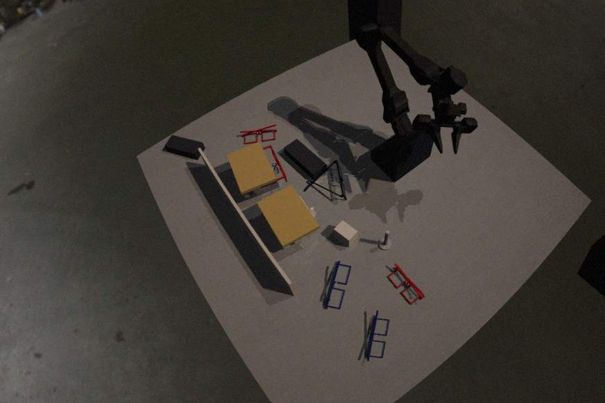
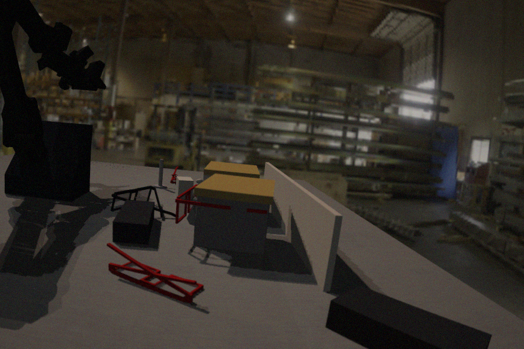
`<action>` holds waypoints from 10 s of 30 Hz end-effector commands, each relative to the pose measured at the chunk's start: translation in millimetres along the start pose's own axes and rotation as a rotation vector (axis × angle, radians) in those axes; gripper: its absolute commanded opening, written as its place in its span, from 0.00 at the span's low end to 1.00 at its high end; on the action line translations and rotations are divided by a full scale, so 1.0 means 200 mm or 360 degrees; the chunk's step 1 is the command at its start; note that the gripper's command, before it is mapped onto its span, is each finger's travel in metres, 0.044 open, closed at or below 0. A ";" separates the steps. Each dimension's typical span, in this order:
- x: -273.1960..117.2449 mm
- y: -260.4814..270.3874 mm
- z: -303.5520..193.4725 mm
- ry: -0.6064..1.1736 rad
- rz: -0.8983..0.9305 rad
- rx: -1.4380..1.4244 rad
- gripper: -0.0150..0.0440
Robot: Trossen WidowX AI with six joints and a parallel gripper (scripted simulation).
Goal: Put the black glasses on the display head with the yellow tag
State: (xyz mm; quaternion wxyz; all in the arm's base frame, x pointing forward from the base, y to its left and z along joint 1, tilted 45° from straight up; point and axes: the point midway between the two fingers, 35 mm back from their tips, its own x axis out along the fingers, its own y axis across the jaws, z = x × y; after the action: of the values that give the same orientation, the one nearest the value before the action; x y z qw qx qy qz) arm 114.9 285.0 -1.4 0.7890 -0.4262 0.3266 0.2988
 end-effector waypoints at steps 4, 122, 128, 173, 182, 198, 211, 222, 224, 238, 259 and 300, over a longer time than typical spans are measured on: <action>0.18 -0.54 -0.19 0.0543 -0.0246 -0.0074 0.59; 0.02 -1.42 -1.46 0.1920 0.0223 -0.0031 0.25; -0.01 -1.44 -1.33 0.1911 0.0227 -0.0032 0.25; 0.39 -1.21 -0.67 0.1761 0.0749 -0.0799 0.25; 0.56 -1.02 -0.59 0.1693 0.0939 -0.1087 0.25; 0.78 -0.71 -0.53 0.1592 0.1197 -0.1483 0.25; 0.84 -0.69 -0.68 0.1593 0.1195 -0.1483 0.25; 0.89 -0.68 -0.81 0.1596 0.1195 -0.1483 0.25; 0.89 -0.67 -0.81 0.1596 0.1195 -0.1483 0.25; 0.88 -0.62 -0.81 0.1595 0.1195 -0.1483 0.25; 0.87 -0.53 -0.80 0.1593 0.1197 -0.1483 0.25; 0.88 -0.45 -0.79 0.1591 0.1198 -0.1483 0.25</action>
State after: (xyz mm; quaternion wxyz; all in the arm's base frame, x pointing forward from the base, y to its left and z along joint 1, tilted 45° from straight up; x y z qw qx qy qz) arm 248.1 140.4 -159.9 0.1312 -0.6600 0.6060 0.4242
